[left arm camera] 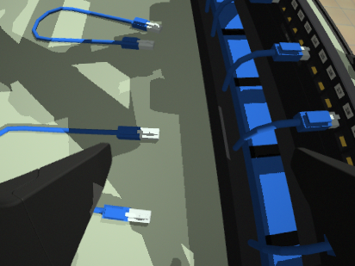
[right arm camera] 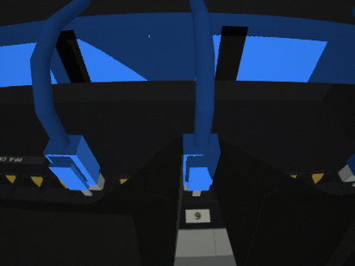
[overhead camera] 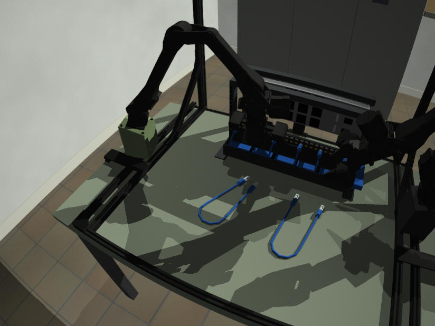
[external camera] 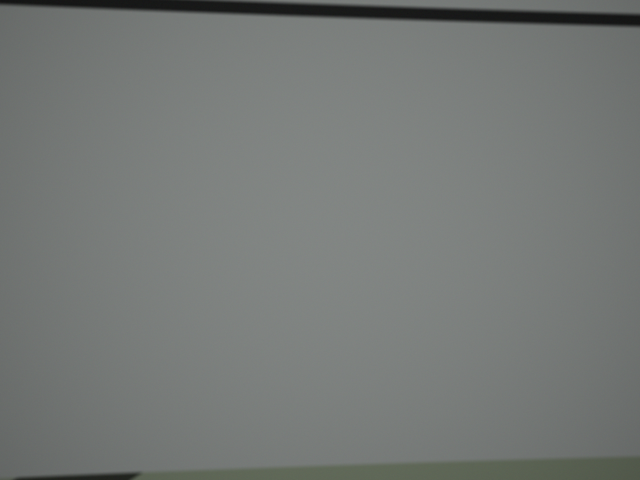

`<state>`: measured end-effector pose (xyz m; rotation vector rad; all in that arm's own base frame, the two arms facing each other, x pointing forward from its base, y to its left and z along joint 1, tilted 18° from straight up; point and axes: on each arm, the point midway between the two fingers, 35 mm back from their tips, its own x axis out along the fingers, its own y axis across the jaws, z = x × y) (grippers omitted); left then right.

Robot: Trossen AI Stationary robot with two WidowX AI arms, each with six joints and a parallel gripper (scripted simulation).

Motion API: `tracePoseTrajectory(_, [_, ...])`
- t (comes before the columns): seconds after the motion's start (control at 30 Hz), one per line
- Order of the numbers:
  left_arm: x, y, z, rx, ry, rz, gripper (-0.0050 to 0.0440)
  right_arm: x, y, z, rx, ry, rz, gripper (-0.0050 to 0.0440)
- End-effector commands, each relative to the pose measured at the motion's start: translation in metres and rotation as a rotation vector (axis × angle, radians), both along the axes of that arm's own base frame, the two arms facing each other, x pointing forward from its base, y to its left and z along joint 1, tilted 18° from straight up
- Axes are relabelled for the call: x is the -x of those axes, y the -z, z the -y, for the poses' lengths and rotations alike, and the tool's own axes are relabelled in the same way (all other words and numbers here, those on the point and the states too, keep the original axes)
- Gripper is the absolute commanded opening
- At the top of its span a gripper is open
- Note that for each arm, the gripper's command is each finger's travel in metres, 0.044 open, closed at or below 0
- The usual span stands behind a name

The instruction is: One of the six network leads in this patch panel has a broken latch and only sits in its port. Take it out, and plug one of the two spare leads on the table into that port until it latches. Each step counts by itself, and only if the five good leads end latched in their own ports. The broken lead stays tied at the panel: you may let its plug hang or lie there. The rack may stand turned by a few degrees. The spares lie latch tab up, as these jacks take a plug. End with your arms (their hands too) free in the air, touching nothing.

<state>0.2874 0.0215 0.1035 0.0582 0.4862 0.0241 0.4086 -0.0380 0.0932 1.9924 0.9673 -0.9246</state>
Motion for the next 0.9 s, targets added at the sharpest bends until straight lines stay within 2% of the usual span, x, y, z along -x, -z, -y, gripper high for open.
tracePoseTrajectory(0.0, [0.0,0.0,0.0,0.0,0.0,0.0,0.044,0.0,-0.0002,0.0,0.0,-0.001,0.001,0.0])
tracePoseTrajectory(0.83, [0.0,0.0,0.0,0.0,0.0,0.0,0.044,0.0,0.0,0.0,0.0,0.0,0.0,0.0])
tracePoseTrajectory(0.87, [0.0,0.0,0.0,0.0,0.0,0.0,0.044,0.0,0.0,0.0,0.0,0.0,0.0,0.0054])
